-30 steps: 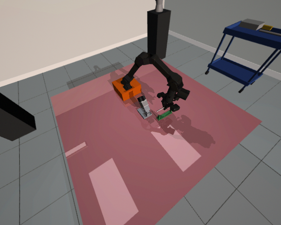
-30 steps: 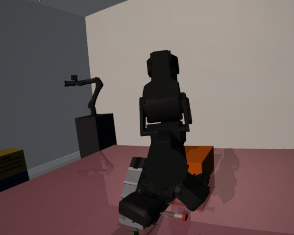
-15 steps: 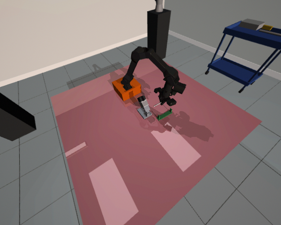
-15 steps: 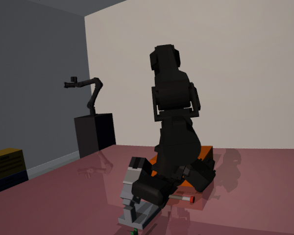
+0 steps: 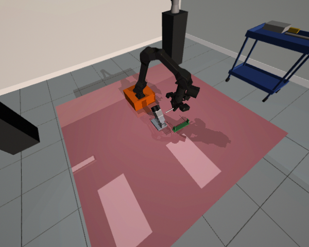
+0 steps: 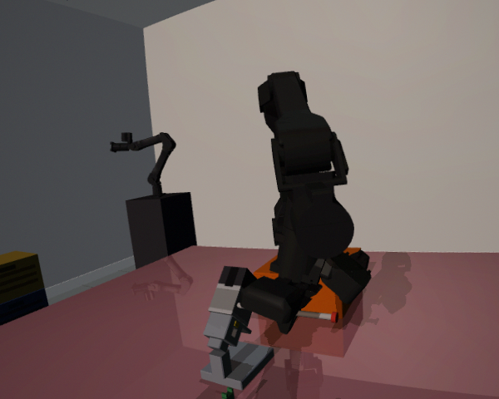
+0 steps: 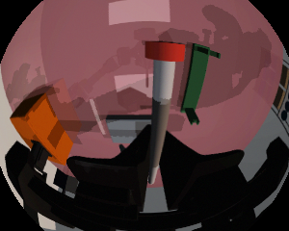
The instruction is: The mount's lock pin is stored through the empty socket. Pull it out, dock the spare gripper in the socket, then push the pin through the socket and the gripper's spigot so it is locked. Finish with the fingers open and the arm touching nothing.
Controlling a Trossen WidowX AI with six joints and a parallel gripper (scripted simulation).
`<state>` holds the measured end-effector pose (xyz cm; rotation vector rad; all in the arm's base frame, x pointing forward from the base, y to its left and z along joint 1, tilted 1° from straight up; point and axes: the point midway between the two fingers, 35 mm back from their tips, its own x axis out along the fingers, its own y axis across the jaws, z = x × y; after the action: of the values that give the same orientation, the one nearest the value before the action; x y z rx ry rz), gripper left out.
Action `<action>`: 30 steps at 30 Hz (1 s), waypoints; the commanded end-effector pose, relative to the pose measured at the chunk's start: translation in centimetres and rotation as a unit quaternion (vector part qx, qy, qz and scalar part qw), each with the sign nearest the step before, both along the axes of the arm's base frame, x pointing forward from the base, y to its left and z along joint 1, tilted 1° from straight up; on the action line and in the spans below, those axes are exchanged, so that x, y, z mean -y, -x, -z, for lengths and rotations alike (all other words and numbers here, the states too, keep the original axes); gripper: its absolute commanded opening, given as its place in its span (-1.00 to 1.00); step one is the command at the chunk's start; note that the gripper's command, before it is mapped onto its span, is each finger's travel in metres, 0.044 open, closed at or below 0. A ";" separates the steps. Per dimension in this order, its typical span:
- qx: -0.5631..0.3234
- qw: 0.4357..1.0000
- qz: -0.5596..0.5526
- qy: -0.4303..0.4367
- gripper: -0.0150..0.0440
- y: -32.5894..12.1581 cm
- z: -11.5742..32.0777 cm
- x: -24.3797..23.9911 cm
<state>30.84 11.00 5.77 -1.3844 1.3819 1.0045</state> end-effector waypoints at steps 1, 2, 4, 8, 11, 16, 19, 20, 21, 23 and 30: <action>-0.002 1.000 0.004 -0.001 -0.49 0.3 0.7 0.0; -0.002 1.000 0.004 -0.001 -0.49 0.3 1.0 0.0; -0.002 1.000 0.004 -0.001 -0.49 0.2 2.0 0.0; -0.001 1.000 0.004 -0.002 -0.49 0.2 4.3 0.0; -0.001 1.000 0.004 -0.002 -0.49 0.2 5.2 0.1; 0.000 1.000 0.005 -0.003 -0.49 0.4 5.3 0.1; 0.000 1.000 0.005 -0.003 -0.49 0.4 5.2 0.5; 0.000 1.000 0.005 -0.003 -0.49 0.4 5.2 0.6; 0.000 1.000 0.005 -0.003 -0.49 0.4 5.2 0.6; 0.003 1.000 0.005 -0.002 -0.49 0.5 5.3 0.7; 0.006 1.000 0.005 -0.002 -0.49 0.4 5.2 1.2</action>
<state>30.62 10.15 0.65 -1.3691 1.3738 0.9869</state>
